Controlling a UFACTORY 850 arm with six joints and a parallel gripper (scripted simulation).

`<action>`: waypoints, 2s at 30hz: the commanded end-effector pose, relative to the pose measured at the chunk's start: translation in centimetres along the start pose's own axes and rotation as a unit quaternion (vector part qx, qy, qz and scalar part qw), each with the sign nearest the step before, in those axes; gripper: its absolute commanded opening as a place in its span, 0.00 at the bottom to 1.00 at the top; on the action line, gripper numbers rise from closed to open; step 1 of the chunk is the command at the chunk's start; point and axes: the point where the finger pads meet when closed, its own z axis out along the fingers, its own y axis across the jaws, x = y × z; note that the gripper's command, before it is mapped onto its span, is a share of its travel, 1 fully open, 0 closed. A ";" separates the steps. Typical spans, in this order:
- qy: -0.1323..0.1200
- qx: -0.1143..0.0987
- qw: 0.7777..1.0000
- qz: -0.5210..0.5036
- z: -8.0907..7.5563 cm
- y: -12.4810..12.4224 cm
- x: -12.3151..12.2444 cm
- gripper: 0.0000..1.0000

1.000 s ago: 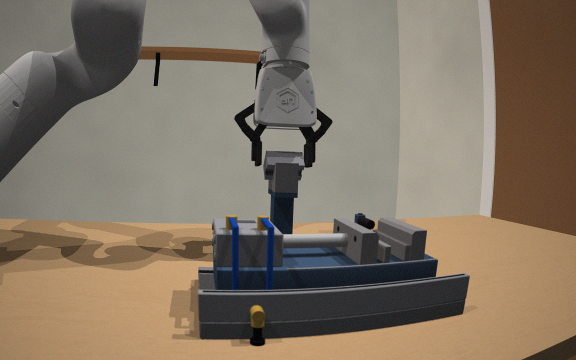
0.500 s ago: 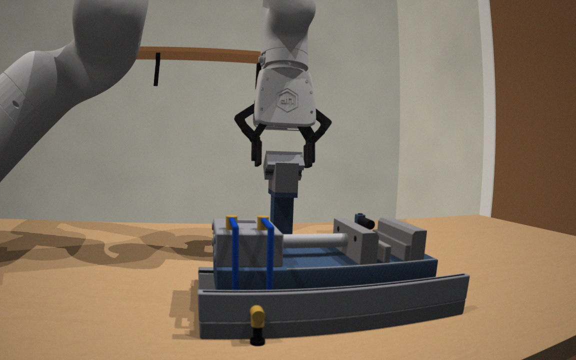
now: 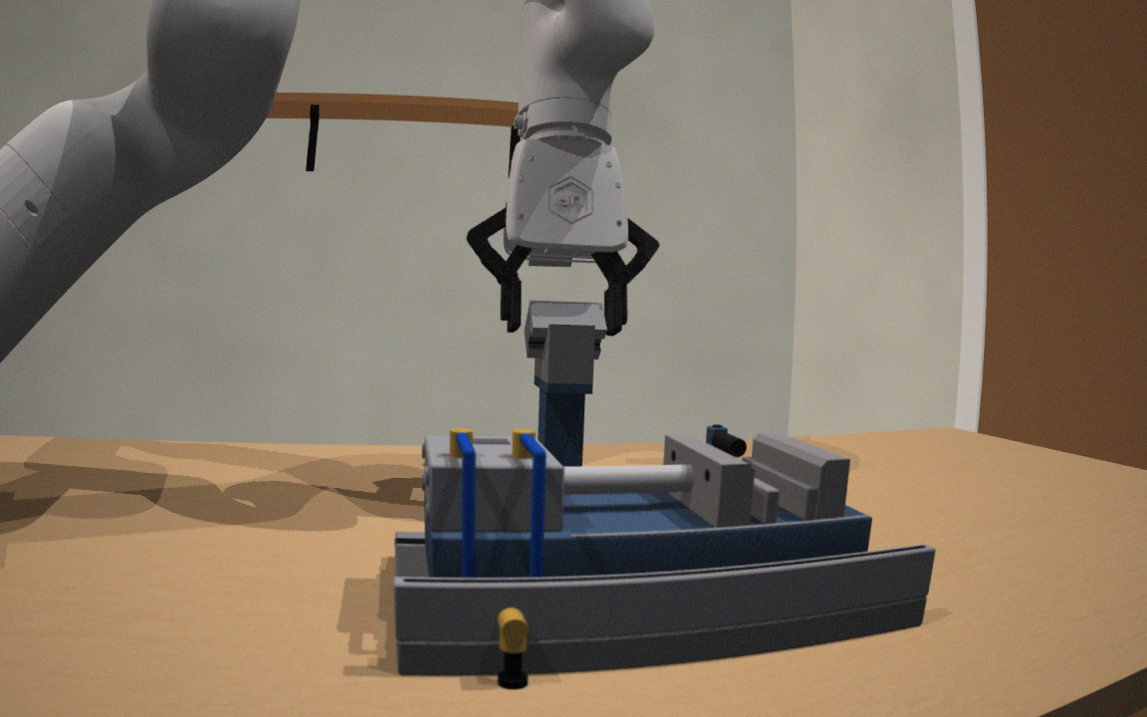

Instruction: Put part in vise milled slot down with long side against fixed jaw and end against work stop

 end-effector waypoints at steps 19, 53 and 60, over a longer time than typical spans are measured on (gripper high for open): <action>-0.073 -0.002 0.997 0.001 0.0 0.0 0.2 0.89; -0.200 -0.002 0.980 0.002 0.1 0.0 0.5 0.89; -0.224 -0.002 0.975 0.002 0.1 0.0 0.5 0.89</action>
